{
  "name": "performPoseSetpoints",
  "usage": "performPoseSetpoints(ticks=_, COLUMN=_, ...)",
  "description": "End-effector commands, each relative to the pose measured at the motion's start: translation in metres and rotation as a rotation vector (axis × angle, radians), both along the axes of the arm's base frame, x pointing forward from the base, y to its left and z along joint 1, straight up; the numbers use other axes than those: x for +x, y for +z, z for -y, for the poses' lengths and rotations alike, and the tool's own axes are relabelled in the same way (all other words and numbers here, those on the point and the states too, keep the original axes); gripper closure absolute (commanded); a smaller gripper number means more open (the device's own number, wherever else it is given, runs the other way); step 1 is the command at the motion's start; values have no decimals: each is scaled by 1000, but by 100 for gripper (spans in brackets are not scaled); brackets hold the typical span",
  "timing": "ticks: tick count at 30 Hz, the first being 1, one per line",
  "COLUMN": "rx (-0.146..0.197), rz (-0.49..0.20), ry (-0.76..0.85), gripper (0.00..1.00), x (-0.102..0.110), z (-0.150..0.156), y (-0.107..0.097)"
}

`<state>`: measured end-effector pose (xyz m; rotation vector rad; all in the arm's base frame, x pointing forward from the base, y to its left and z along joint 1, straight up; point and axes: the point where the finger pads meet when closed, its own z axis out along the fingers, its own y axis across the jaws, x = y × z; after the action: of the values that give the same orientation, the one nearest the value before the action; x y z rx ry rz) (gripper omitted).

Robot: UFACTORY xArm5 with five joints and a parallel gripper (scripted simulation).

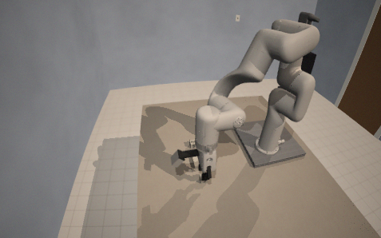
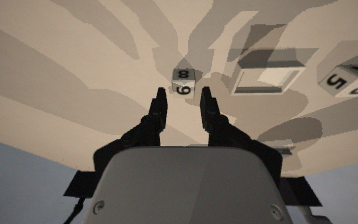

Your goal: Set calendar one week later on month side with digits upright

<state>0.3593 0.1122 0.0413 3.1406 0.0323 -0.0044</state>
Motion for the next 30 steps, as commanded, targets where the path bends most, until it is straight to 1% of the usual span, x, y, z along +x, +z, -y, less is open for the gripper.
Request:
performPoseSetpoints(ticks=1, rx=0, rz=0, ry=0, gripper=53, x=0, z=0, y=15)
performPoseSetpoints(ticks=6, rx=0, rz=0, ry=0, gripper=53, x=0, z=0, y=41)
performPoseSetpoints(ticks=9, rx=0, rz=0, ry=0, gripper=53, x=0, z=0, y=52)
performPoseSetpoints(ticks=13, rx=0, rz=0, ry=0, gripper=53, x=0, z=0, y=59)
performPoseSetpoints(ticks=18, rx=0, rz=0, ry=0, gripper=53, x=0, z=0, y=60)
performPoseSetpoints(ticks=19, rx=0, rz=0, ry=0, gripper=0, x=0, z=0, y=60)
performPoseSetpoints(ticks=30, rx=0, rz=0, ry=0, gripper=0, x=0, z=0, y=60)
